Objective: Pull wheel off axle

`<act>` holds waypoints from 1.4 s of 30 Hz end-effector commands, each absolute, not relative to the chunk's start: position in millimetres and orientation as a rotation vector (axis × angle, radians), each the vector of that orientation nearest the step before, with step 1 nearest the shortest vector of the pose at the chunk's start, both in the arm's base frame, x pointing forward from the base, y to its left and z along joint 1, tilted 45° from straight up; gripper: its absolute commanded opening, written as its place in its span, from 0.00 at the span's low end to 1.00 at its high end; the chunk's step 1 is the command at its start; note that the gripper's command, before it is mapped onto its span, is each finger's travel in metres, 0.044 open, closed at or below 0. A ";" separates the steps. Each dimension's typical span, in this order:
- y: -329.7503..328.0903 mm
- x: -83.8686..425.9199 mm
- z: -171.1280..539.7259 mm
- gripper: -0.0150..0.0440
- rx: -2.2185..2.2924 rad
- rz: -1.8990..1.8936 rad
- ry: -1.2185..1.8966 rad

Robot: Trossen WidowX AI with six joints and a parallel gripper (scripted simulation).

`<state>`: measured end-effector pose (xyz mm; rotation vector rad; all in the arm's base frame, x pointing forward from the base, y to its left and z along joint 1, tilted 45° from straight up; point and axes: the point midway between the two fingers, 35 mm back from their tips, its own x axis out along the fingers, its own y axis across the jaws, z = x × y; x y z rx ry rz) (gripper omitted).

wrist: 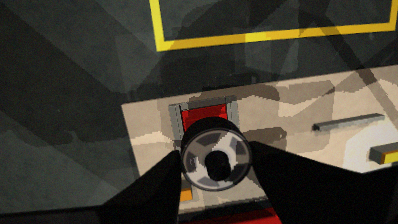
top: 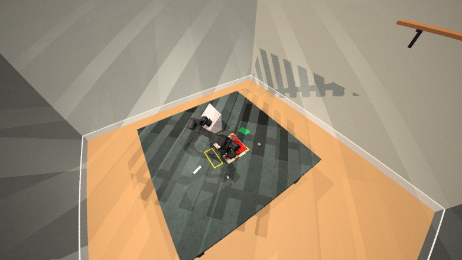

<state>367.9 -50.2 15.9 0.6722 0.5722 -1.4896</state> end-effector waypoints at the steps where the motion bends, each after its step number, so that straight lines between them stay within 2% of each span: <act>1: -47.4 368.6 18.7 0.25 0.674 -1.486 0.572; 42: -37.8 368.4 28.0 0.25 0.672 -1.482 0.571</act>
